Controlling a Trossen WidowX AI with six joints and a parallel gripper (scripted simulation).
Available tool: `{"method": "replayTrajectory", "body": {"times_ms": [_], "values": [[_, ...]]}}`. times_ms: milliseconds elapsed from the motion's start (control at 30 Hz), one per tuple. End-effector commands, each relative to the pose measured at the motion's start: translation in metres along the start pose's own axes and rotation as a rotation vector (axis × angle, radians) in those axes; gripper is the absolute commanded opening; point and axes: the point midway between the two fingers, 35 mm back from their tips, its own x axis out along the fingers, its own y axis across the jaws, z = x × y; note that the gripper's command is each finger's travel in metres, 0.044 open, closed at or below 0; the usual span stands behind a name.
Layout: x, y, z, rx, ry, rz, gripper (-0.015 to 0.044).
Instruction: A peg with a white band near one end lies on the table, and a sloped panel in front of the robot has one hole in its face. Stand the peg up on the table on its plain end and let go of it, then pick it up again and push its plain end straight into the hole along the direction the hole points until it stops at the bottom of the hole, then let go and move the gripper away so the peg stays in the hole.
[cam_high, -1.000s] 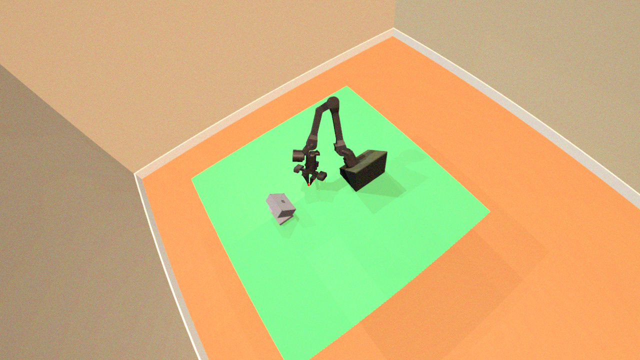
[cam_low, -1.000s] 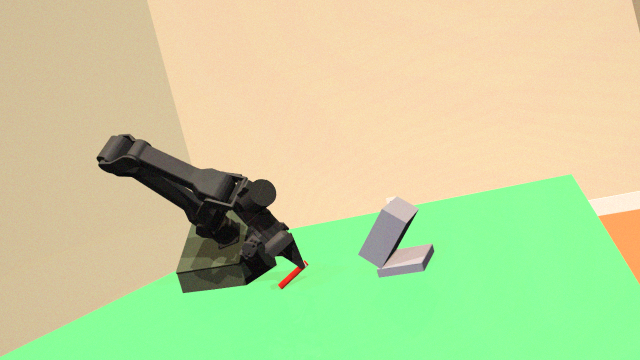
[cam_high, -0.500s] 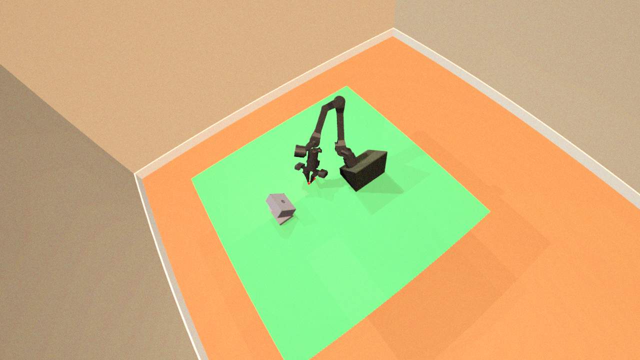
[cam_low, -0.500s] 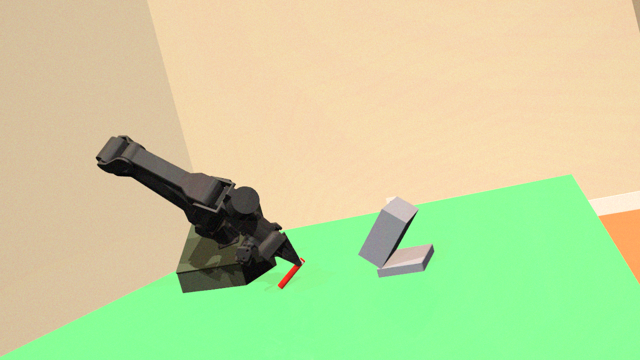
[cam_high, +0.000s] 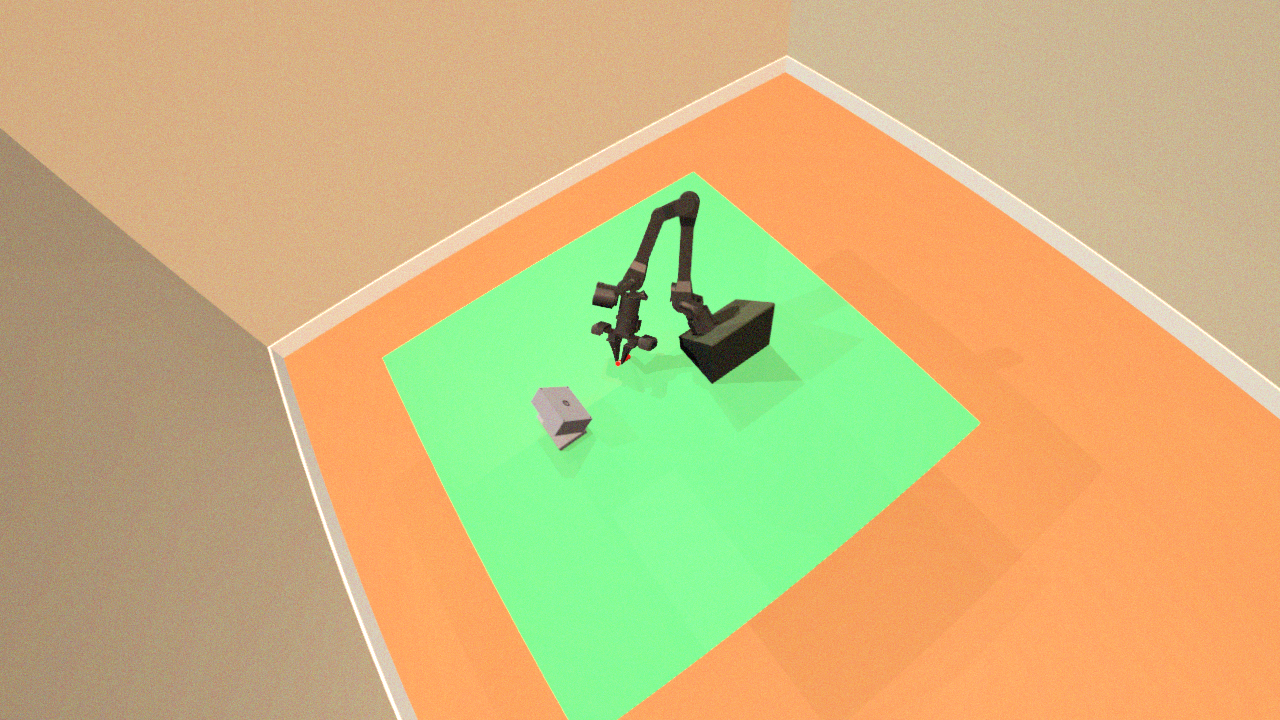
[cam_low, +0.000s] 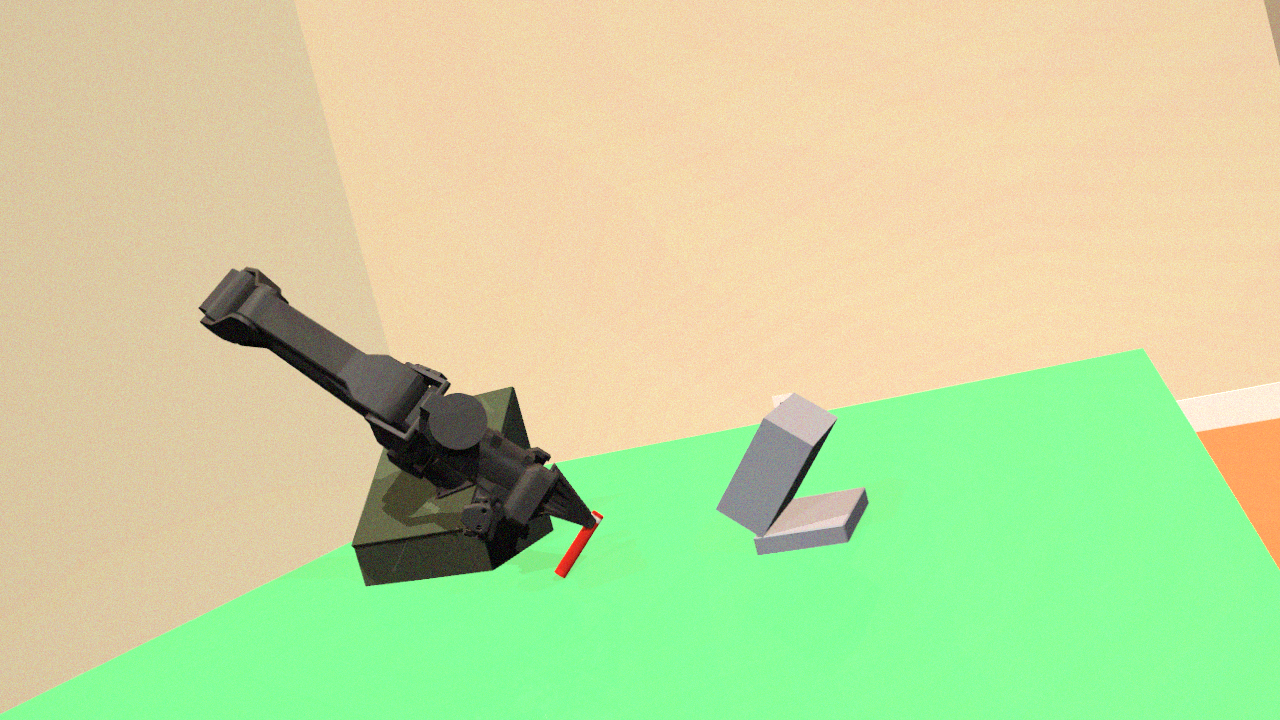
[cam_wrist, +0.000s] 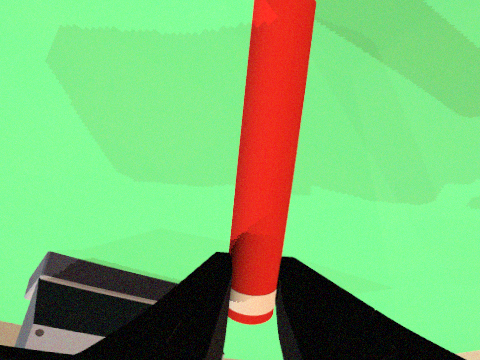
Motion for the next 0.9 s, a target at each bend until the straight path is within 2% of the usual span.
{"method": "replayTrajectory", "body": {"times_ms": [0,867], "values": [[-0.002,-0.002,0.001,-0.004,0.033,-0.004,0.0049],[-0.016,-0.003,0.012,-0.007,0.257,-0.004,0.0049]]}}
